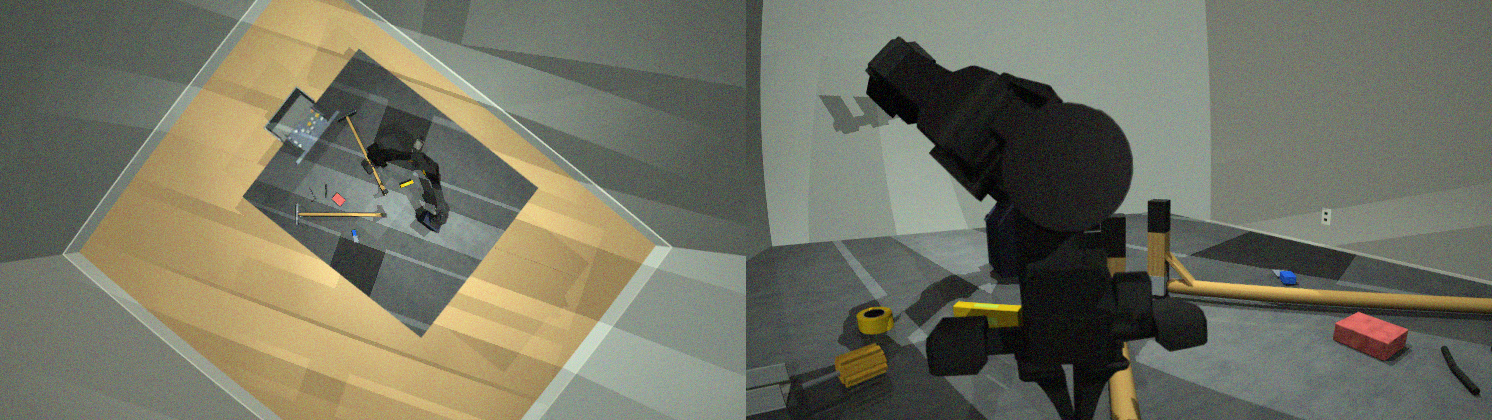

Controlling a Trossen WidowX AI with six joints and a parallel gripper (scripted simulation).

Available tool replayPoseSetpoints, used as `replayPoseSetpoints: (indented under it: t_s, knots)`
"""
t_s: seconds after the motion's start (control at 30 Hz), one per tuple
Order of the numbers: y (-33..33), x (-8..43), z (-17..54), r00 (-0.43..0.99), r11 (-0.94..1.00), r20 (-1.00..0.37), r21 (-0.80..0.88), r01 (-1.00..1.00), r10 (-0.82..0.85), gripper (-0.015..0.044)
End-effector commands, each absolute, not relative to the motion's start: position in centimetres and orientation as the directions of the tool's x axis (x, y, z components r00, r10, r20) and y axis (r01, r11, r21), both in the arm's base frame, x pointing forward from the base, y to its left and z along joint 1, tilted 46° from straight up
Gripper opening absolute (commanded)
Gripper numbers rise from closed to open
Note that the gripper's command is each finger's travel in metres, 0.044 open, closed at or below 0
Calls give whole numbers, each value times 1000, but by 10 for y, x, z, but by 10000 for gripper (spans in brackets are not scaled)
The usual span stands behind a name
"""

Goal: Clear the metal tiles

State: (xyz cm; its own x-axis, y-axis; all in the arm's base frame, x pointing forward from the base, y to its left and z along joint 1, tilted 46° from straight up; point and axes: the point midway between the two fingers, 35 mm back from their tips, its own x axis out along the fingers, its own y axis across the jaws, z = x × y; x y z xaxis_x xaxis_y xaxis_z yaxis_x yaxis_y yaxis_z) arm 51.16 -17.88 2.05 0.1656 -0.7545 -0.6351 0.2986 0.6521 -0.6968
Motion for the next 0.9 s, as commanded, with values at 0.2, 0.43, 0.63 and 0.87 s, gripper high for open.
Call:
replayPoseSetpoints:
  t_s: [0.2,0.43,0.63,0.87]
  knots:
    - [-172,518,16,168,650,-633,-697,302,-756,0]
    - [-168,522,11,168,650,-633,-697,302,-756,0]
    - [-165,525,8,168,651,-633,-697,302,-756,0]
    - [-161,529,3,168,651,-633,-696,303,-756,0]
